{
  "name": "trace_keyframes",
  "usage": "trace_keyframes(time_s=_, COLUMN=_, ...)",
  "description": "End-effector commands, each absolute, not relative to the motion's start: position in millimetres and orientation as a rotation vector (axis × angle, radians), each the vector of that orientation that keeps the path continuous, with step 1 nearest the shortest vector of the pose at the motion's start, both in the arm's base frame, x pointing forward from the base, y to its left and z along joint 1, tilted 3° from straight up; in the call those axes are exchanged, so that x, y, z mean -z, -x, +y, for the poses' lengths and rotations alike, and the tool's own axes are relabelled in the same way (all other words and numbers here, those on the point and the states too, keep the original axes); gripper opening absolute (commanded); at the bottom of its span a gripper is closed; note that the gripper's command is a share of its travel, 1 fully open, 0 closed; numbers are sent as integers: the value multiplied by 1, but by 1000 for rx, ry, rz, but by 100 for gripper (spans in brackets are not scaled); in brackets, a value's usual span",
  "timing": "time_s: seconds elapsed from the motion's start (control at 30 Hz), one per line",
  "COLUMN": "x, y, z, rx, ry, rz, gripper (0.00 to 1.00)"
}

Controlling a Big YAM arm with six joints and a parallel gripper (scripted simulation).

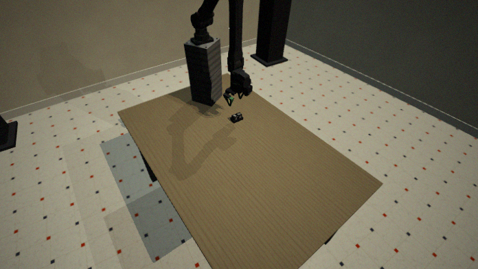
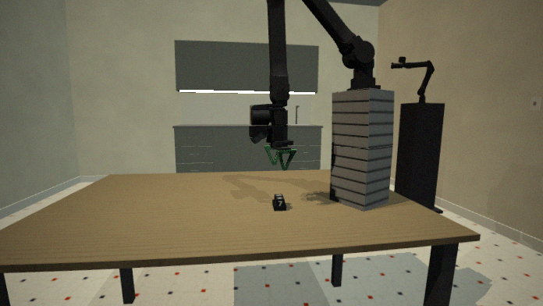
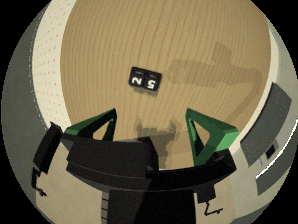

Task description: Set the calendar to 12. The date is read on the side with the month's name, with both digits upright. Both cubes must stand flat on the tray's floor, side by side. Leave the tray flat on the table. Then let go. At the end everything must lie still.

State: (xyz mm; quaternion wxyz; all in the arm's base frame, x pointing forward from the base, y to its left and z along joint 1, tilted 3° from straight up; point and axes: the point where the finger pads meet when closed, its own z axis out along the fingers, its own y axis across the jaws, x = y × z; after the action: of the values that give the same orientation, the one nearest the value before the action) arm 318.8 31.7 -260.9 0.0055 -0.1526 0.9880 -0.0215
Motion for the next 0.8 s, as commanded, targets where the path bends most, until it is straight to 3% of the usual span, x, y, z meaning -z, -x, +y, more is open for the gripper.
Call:
trace_keyframes(time_s=0.0, x=265, y=-325, z=31, rx=63, ry=767, rz=3018, gripper=100)
trace_keyframes(time_s=0.77, x=291, y=-324, z=29, rx=71, ry=1750, rz=2595, gripper=100)
